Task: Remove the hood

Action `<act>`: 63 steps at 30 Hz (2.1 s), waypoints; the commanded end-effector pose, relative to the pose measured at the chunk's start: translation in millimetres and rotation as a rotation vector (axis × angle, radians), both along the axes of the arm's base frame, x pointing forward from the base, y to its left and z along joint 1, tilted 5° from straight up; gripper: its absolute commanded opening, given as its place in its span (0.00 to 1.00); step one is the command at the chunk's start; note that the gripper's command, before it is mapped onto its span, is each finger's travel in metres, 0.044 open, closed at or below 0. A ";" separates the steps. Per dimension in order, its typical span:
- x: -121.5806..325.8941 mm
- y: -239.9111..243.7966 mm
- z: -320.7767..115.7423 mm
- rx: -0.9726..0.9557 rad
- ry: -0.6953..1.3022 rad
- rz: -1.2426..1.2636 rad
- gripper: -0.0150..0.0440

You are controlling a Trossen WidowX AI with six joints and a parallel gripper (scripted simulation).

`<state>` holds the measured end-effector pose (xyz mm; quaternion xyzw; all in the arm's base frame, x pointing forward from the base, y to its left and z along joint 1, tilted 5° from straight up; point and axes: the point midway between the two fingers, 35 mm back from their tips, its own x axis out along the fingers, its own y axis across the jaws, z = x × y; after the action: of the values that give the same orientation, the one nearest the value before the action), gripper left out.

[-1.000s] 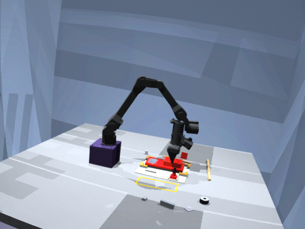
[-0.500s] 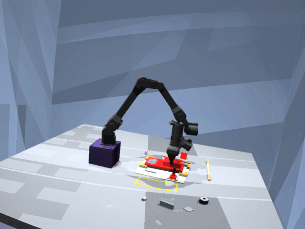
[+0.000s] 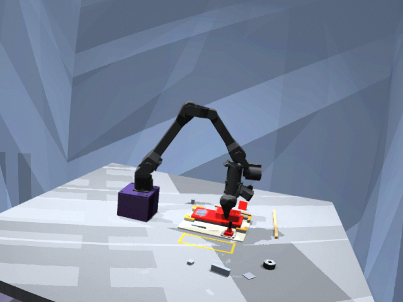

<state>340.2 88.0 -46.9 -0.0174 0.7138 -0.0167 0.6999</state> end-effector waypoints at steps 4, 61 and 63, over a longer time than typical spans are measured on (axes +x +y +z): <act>0.0 0.0 -0.5 0.000 0.000 0.000 0.87; 1.0 1.3 30.7 -0.002 0.000 0.000 0.25; 1.6 1.9 39.1 -0.002 0.000 0.000 0.25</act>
<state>338.6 88.3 -19.3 -0.0208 0.7181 -0.0175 0.6954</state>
